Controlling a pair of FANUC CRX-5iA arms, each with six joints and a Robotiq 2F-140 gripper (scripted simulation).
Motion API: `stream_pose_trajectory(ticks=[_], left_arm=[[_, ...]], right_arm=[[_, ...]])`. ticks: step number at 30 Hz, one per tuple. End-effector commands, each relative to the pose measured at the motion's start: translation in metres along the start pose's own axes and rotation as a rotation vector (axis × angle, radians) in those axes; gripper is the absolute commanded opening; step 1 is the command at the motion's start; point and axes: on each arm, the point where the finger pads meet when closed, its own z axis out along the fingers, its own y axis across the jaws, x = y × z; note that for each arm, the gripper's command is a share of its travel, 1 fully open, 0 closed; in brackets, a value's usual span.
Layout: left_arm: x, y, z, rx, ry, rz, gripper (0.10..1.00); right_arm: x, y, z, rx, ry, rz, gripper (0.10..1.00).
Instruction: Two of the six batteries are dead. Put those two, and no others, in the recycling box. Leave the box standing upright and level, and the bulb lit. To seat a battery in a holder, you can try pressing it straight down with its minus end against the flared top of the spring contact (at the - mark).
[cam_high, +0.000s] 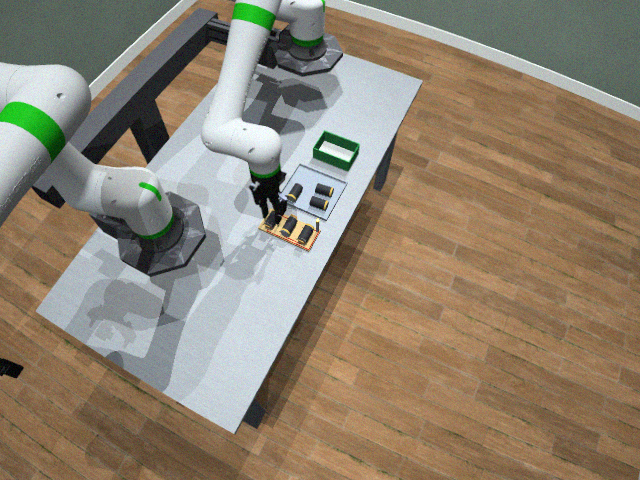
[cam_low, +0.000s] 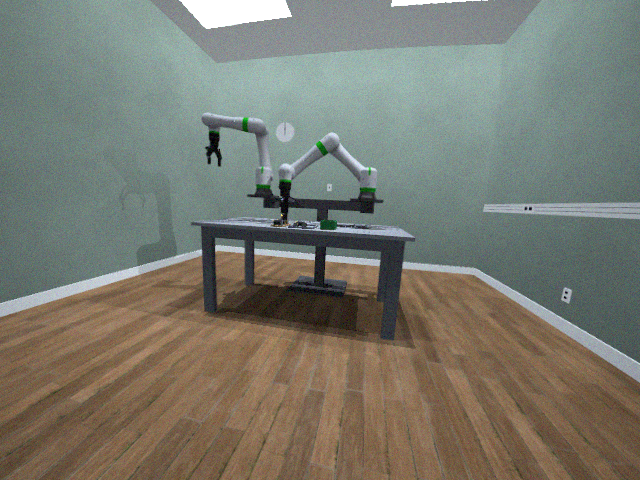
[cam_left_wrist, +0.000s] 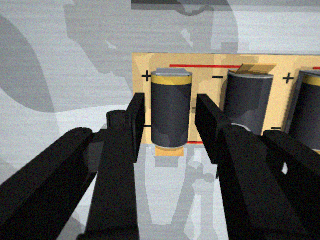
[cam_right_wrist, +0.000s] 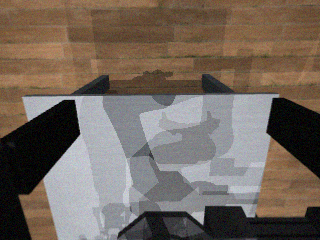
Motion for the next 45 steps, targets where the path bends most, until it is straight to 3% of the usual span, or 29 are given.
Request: stream_pose_trajectory(ticks=[1,17,18,45], left_arm=[[-0.0013,0.0004,-0.0005,-0.001,-0.003,0.000,0.364],[-0.0013,0.0004,0.0082,-0.001,-0.003,0.000,0.364],[-0.0013,0.0004,0.0082,-0.001,-0.003,0.000,0.244],[-0.0013,0.0004,0.0082,-0.001,-0.003,0.000,0.244]], right_arm=[[0.0002,0.0002,-0.0009,0.000,0.002,0.000,1.000],[0.0002,0.0002,-0.0009,0.000,0.002,0.000,1.000],[0.0002,0.0002,-0.0009,0.000,0.002,0.000,1.000],[0.0002,0.0002,-0.0009,0.000,0.002,0.000,1.000]])
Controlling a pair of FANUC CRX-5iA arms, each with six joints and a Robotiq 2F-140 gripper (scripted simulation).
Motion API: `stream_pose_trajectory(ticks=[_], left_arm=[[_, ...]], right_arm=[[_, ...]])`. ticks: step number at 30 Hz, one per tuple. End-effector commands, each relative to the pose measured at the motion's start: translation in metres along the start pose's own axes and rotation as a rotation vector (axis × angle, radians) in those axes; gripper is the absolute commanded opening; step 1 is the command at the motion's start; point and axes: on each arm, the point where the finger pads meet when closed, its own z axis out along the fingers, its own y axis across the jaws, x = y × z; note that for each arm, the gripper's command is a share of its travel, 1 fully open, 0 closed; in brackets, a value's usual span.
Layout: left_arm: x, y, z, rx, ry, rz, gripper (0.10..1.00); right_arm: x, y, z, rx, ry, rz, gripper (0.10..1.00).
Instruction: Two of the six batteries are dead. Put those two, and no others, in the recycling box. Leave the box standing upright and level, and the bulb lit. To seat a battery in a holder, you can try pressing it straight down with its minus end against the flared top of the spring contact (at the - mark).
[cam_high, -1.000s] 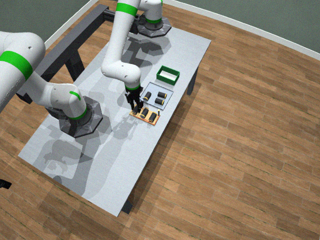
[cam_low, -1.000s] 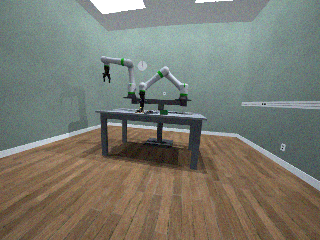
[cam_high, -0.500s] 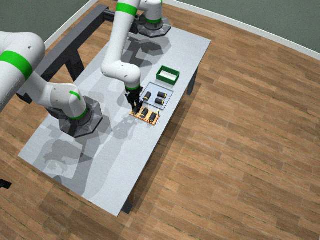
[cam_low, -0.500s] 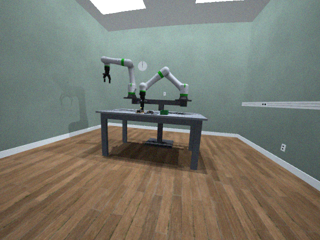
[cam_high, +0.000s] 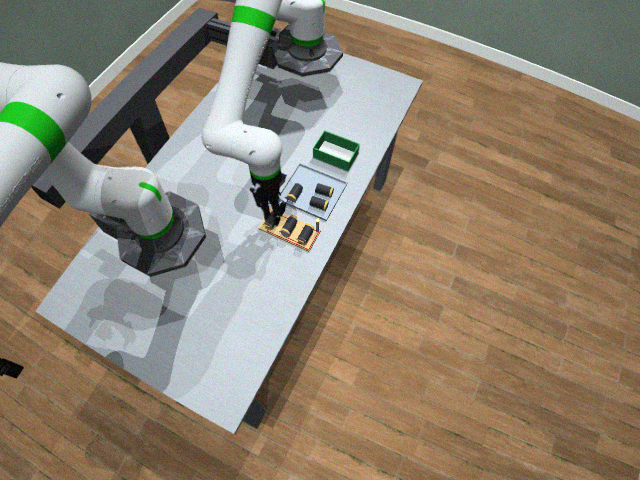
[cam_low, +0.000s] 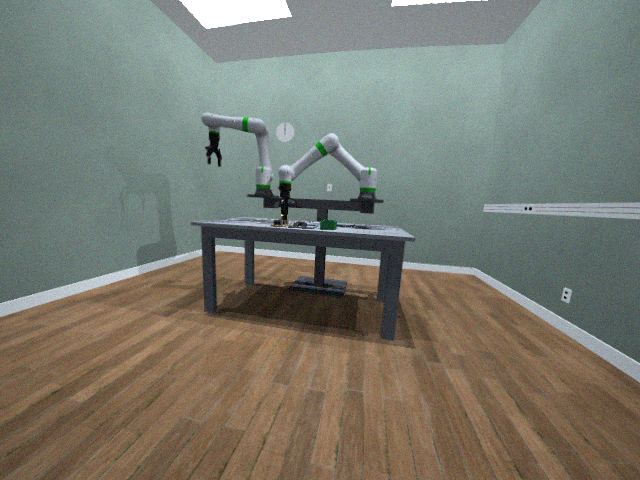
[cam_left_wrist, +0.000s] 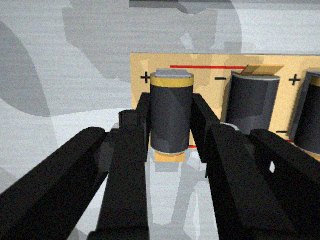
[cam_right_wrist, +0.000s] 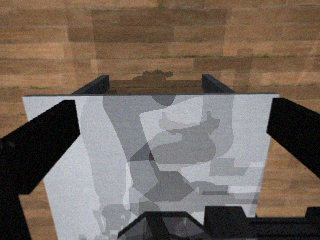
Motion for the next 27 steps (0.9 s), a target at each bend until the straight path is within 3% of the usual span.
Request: stream_pose_trajectory(ticks=[1,7,17,27], left_arm=[[-0.001,0.000,-0.001,-0.001,-0.002,0.000,0.244],[-0.001,0.000,-0.005,-0.001,-0.002,0.000,0.244],[-0.001,0.000,-0.044,-0.001,-0.002,0.000,0.244],[-0.001,0.000,-0.051,-0.001,-0.002,0.000,0.244]], right_arm=[[0.000,0.000,-0.001,0.000,0.002,0.000,1.000],[0.000,0.000,-0.001,0.000,0.002,0.000,1.000],[0.000,0.000,-0.001,0.000,0.002,0.000,1.000],[0.000,0.000,-0.001,0.000,0.002,0.000,1.000]])
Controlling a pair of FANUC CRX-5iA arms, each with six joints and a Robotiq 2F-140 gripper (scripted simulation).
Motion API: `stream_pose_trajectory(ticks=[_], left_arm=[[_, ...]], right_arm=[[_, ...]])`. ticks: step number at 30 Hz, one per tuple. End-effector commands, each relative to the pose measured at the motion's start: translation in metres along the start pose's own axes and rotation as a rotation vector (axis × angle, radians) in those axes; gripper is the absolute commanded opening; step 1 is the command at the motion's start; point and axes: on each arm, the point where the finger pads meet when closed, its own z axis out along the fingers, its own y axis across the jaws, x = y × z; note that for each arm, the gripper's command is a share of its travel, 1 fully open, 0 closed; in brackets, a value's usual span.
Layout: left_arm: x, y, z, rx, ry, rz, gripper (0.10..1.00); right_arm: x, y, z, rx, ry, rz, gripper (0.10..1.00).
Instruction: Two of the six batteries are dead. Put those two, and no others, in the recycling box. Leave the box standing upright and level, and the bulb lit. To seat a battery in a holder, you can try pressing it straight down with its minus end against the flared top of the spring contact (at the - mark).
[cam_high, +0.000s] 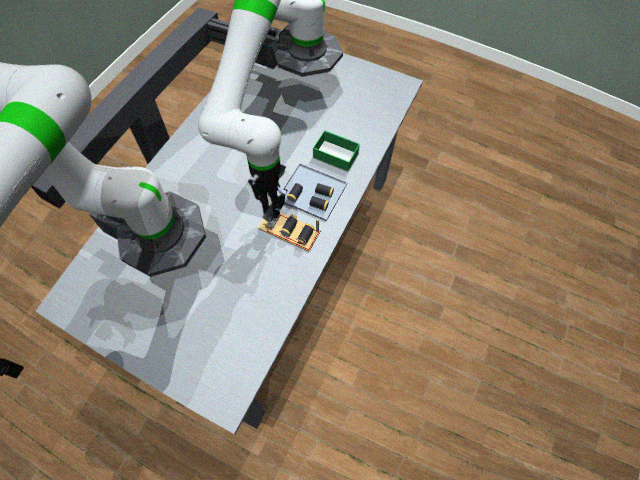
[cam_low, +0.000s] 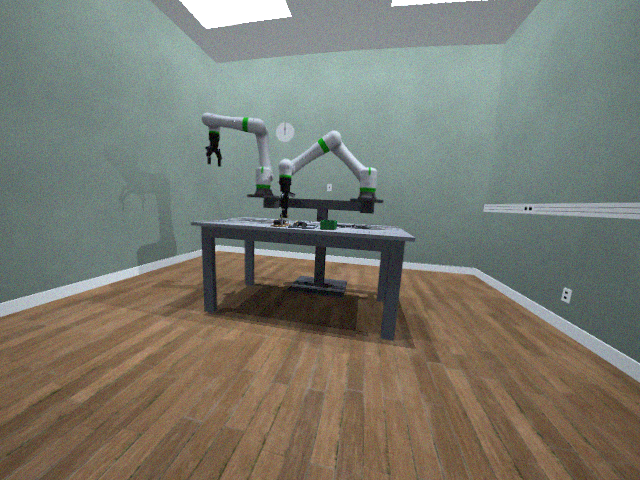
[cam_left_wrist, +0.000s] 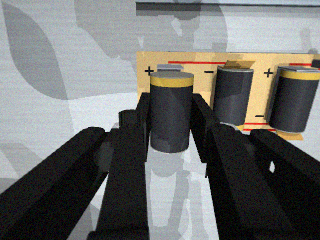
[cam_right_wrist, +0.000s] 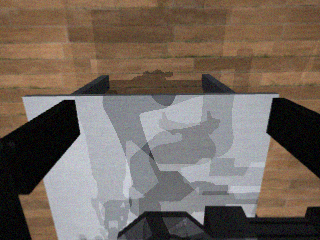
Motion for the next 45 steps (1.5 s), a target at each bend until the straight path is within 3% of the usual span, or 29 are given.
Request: stream_pose_trajectory(ticks=[1,4,6,14,18,22,28,30,37,40,45], left_arm=[[-0.001,0.000,-0.014,-0.001,-0.003,0.000,0.244],[-0.001,0.000,-0.050,-0.001,-0.003,0.000,0.244],[-0.001,0.000,-0.063,-0.001,-0.003,0.000,0.244],[0.000,0.000,-0.064,-0.001,-0.003,0.000,0.244],[0.014,0.001,-0.064,-0.001,-0.003,0.000,0.244],[0.047,0.001,-0.064,-0.001,-0.003,0.000,0.244],[0.125,0.003,-0.064,-0.001,-0.002,0.000,0.244],[0.125,0.003,-0.064,-0.001,-0.002,0.000,0.244],[0.208,0.005,-0.063,-0.001,-0.002,0.000,0.244],[0.225,0.005,-0.063,-0.001,-0.002,0.000,0.244],[0.229,0.005,-0.063,-0.001,-0.002,0.000,0.244]], right_arm=[[0.000,0.000,-0.001,0.000,0.002,0.000,1.000],[0.000,0.000,-0.001,0.000,0.002,0.000,1.000],[0.000,0.000,-0.001,0.000,0.002,0.000,1.000],[0.000,0.000,-0.001,0.000,0.002,0.000,1.000],[0.000,0.000,-0.001,0.000,0.002,0.000,1.000],[0.000,0.000,-0.001,0.000,0.002,0.000,1.000],[0.000,0.000,-0.001,0.000,0.002,0.000,1.000],[0.000,0.000,-0.001,0.000,0.002,0.000,1.000],[0.000,0.000,-0.001,0.000,0.002,0.000,1.000],[0.000,0.000,-0.001,0.000,0.002,0.000,1.000],[0.000,0.000,-0.001,0.000,0.002,0.000,1.000]])
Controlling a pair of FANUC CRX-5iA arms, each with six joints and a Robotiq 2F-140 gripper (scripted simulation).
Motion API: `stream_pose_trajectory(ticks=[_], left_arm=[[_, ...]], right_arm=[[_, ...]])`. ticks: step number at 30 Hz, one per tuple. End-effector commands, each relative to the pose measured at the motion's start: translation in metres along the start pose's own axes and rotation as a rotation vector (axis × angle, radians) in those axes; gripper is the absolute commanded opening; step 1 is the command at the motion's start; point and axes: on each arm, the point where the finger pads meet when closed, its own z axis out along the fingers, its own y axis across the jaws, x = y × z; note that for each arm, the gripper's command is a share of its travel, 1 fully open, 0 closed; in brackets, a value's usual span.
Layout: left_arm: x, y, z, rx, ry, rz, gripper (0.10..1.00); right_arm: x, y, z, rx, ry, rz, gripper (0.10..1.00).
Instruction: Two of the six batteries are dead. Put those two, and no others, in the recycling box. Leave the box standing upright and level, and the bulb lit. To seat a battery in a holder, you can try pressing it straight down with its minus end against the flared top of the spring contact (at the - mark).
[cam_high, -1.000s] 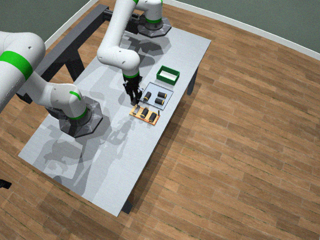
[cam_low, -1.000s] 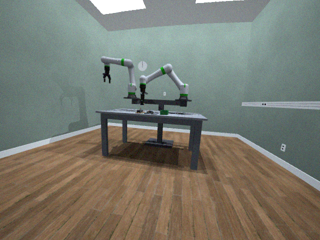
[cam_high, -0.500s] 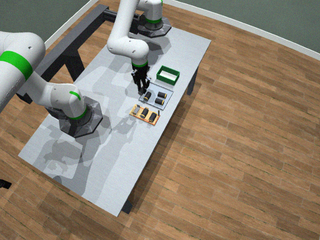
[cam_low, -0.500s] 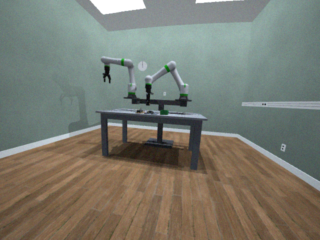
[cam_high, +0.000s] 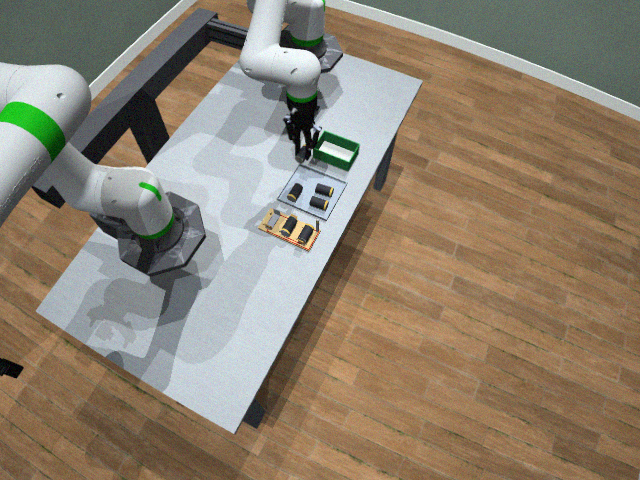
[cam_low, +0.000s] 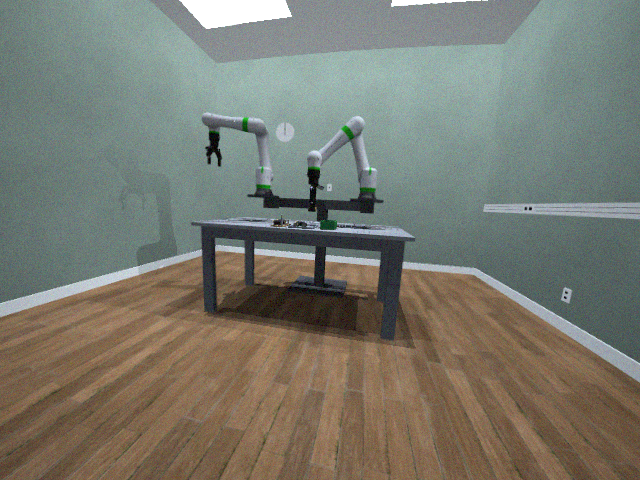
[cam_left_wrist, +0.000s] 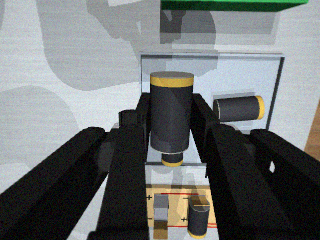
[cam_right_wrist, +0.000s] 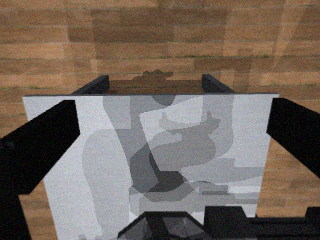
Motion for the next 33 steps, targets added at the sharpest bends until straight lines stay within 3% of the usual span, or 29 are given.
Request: stream_pose_trajectory(ticks=[1,24,26,30,33], left_arm=[[0.002,0.001,-0.002,-0.003,-0.005,0.001,0.244],[0.002,0.001,-0.001,-0.003,-0.005,0.001,0.244],[0.002,0.001,0.014,-0.003,-0.005,0.001,0.244],[0.002,0.001,0.063,-0.003,-0.005,0.001,0.244],[0.002,0.001,0.068,-0.003,-0.005,0.001,0.244]], right_arm=[[0.000,0.000,-0.001,0.000,0.002,0.000,1.000],[0.000,0.000,-0.001,0.000,0.002,0.000,1.000],[0.000,0.000,-0.001,0.000,0.002,0.000,1.000],[0.000,0.000,-0.001,0.000,0.002,0.000,1.000],[0.000,0.000,-0.001,0.000,0.002,0.000,1.000]])
